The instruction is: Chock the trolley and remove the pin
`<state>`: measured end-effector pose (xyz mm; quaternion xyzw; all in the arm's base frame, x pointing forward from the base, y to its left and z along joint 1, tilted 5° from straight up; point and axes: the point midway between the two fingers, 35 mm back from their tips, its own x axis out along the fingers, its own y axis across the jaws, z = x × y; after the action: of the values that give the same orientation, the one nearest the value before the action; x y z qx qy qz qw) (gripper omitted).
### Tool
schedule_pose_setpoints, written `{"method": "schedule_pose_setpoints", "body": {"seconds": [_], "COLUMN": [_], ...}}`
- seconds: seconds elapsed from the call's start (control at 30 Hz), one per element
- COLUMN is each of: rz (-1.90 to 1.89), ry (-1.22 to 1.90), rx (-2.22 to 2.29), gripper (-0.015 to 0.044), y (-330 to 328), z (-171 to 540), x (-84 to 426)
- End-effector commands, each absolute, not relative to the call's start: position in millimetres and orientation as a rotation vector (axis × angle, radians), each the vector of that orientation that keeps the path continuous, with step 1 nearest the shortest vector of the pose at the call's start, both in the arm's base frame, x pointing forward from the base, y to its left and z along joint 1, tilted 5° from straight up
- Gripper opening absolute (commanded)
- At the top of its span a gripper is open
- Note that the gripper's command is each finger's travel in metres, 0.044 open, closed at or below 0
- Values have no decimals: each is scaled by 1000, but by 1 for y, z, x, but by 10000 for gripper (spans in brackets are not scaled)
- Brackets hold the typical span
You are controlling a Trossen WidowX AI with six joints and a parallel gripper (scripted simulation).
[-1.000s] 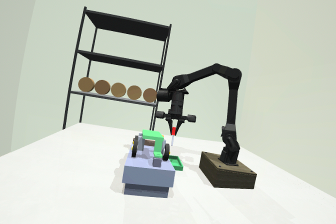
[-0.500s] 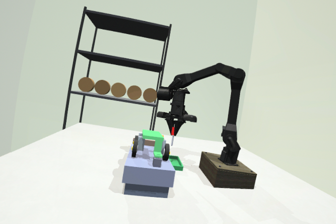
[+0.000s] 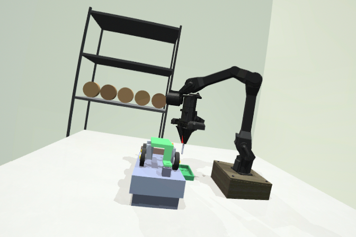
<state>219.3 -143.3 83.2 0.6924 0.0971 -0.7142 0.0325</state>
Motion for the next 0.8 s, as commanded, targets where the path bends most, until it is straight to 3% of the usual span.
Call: {"method": "schedule_pose_setpoints", "body": {"seconds": [0.0, 0.3, 0.77], "rz": [-2258, -2373, -2379], "ry": [142, -202, -212], "rx": [2172, 2252, 2251], "gripper": [0, 0, 0], "y": [-143, -141, -138], "z": [85, 85, 70], "x": [219, 220, 205]}}
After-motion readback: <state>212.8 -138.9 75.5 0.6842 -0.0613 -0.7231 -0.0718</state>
